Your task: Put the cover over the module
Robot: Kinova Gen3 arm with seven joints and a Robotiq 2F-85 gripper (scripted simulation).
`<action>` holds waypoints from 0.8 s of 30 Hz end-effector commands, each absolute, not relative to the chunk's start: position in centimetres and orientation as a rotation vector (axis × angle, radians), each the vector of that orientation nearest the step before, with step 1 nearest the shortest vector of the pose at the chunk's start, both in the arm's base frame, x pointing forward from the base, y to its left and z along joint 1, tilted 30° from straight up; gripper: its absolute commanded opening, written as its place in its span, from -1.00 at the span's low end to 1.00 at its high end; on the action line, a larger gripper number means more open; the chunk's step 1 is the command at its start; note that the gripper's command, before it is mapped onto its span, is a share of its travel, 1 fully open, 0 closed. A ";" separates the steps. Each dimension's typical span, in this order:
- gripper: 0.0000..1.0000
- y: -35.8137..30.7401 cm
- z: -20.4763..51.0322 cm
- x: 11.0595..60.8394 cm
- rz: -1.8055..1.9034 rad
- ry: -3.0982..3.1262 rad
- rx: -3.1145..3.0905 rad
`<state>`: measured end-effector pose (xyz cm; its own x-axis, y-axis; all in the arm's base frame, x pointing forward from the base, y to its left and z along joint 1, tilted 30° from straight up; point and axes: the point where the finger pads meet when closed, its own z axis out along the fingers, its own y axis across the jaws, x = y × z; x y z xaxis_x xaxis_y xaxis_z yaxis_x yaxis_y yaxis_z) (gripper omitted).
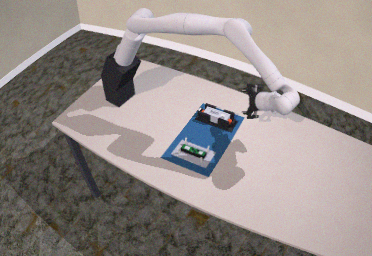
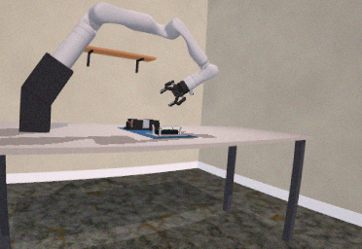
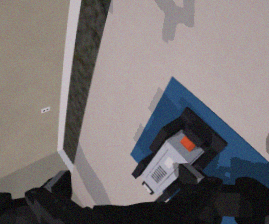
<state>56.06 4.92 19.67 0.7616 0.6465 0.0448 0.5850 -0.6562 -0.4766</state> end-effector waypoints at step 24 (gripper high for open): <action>1.00 3.3 20.2 52.2 0.058 -0.827 -2.600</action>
<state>53.61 3.38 18.75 0.8121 0.5821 0.0419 0.5381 -0.7191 -0.4397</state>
